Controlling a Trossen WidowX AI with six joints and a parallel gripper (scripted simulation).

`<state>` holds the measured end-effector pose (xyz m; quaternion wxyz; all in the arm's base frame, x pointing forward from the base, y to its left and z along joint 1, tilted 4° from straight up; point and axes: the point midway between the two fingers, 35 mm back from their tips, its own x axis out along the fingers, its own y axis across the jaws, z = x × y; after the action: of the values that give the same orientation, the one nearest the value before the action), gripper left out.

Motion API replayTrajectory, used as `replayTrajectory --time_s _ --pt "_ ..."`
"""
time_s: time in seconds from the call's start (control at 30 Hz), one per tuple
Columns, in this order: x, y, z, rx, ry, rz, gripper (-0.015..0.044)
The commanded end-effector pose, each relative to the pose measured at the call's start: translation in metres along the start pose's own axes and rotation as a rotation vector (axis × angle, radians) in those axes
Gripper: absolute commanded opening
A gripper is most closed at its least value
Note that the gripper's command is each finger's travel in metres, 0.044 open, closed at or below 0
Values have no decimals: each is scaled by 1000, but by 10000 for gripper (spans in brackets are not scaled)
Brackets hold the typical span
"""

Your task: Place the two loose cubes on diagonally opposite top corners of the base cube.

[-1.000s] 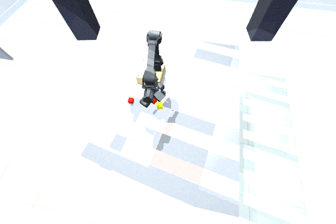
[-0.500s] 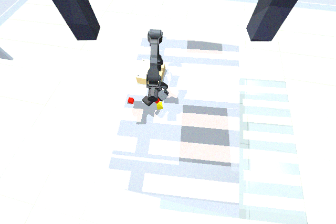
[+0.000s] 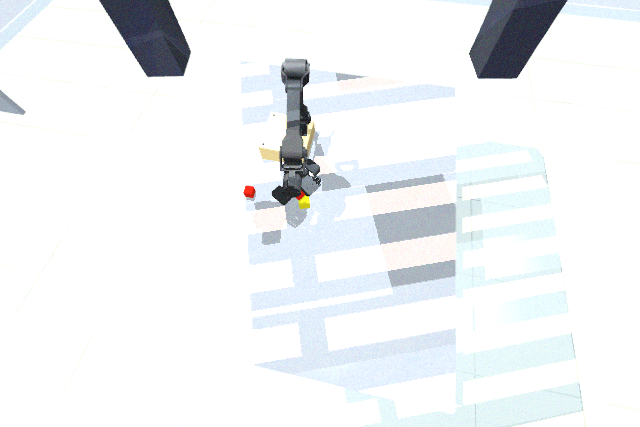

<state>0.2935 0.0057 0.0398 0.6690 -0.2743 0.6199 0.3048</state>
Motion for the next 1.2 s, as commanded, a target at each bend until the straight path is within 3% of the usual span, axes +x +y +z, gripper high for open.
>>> replayTrajectory --time_s 0.0,0.87,1.0,1.17 --pt "7 1 -1 5 1 3 105" --pt "9 1 -1 1 1 3 105" --pt "9 1 -1 1 1 3 205" --pt "9 1 -1 1 1 3 205"
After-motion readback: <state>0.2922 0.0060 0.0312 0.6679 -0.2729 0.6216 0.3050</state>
